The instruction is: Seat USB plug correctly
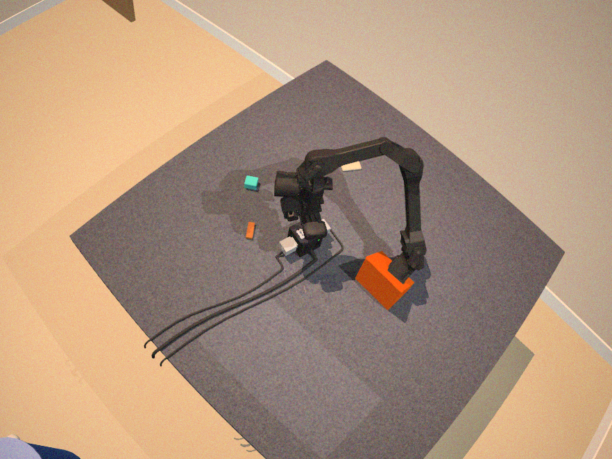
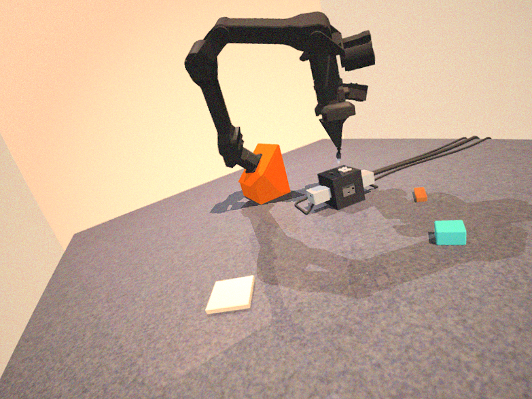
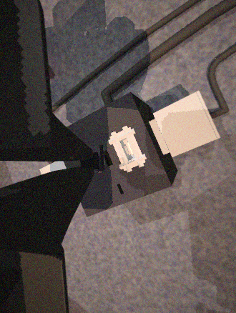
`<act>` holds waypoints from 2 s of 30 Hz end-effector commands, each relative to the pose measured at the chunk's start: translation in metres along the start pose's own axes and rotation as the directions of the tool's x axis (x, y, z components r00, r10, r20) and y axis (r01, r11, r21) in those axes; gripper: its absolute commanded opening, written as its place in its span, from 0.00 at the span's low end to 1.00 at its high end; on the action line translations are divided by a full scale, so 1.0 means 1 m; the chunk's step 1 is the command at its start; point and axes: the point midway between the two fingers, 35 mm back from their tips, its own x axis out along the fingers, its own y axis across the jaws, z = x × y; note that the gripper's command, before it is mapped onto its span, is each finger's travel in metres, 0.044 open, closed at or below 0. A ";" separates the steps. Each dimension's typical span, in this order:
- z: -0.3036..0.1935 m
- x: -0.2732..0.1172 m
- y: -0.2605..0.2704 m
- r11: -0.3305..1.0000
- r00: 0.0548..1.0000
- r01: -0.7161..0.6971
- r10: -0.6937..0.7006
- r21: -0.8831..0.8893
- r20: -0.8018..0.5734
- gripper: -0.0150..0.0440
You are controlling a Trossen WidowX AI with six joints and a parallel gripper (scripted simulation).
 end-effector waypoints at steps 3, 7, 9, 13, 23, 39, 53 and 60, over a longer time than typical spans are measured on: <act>0.000 0.000 0.000 0.985 1.000 0.001 0.000 -0.173 0.001 0.25; 0.000 0.000 0.000 0.961 1.000 0.001 0.000 -0.275 0.001 0.25; 0.000 0.000 0.000 0.947 1.000 0.001 0.000 -0.321 0.001 0.25; 0.000 0.000 0.000 0.941 1.000 0.001 0.000 -0.338 0.001 0.25; 0.000 0.000 0.000 0.942 1.000 0.001 -0.001 -0.334 0.001 0.25; 0.001 0.002 0.000 0.942 1.000 0.001 0.006 -0.334 0.019 0.25; 0.001 0.003 0.000 0.941 0.999 0.001 0.012 -0.337 0.035 0.25; 0.001 0.004 0.001 0.941 0.999 0.001 0.015 -0.339 0.043 0.25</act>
